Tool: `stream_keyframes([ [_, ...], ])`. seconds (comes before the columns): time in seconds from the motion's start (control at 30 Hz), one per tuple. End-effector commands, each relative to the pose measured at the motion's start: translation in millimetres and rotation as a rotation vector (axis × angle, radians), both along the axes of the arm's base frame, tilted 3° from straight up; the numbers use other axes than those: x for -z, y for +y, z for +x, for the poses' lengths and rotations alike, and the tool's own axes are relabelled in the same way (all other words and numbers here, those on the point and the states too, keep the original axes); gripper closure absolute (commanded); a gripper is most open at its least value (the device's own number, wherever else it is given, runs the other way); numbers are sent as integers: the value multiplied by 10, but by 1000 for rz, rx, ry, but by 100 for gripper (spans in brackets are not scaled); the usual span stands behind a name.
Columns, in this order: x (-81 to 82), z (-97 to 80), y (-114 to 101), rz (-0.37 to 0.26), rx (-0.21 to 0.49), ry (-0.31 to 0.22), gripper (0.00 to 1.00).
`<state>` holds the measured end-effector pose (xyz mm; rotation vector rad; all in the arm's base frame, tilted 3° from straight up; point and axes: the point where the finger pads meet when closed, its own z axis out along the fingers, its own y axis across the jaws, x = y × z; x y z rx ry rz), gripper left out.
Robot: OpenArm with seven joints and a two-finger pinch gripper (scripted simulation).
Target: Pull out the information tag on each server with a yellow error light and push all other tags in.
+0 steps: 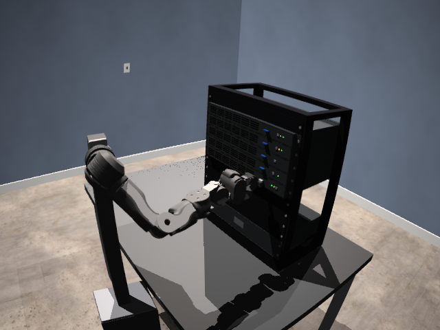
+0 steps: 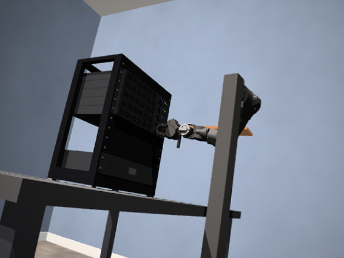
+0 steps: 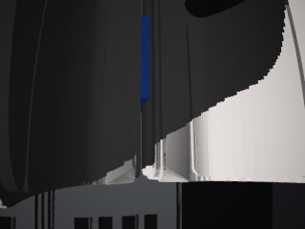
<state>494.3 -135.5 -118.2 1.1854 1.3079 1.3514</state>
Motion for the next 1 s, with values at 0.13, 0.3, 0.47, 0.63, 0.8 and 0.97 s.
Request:
stream_keyframes([
  [0.13,-47,-47,18,8,-5,-9,100],
  [0.3,-47,-47,18,8,-5,-9,100],
  [0.47,-48,-94,12,8,-5,-9,100],
  [0.63,-49,-157,4,8,-5,-9,100],
  [0.8,-49,-167,3,8,-5,-9,100],
  [0.97,-49,-176,2,8,-5,-9,100],
])
